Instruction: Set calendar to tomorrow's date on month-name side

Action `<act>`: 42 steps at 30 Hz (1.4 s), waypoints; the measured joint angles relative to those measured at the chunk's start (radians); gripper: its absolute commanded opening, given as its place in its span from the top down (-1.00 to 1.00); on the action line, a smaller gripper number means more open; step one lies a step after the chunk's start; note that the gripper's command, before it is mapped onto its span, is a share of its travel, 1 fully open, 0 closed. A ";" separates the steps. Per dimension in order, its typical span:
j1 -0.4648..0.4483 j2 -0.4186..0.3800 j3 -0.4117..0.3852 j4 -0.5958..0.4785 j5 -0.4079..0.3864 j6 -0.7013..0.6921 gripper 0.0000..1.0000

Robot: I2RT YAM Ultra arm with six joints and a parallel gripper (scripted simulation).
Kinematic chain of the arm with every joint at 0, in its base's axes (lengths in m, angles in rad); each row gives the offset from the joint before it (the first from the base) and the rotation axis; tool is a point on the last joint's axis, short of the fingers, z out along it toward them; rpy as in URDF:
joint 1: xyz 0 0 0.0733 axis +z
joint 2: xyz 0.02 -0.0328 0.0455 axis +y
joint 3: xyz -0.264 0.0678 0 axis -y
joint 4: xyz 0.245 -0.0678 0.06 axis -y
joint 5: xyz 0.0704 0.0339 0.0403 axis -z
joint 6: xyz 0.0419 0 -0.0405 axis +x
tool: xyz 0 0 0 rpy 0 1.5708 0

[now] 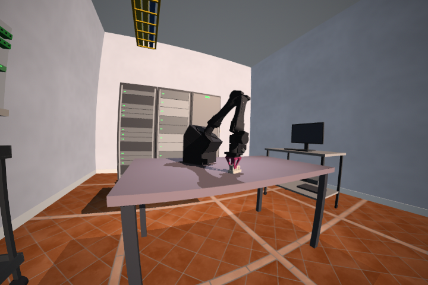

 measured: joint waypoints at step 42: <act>-0.188 -0.218 0.069 -0.337 -0.074 0.210 0.45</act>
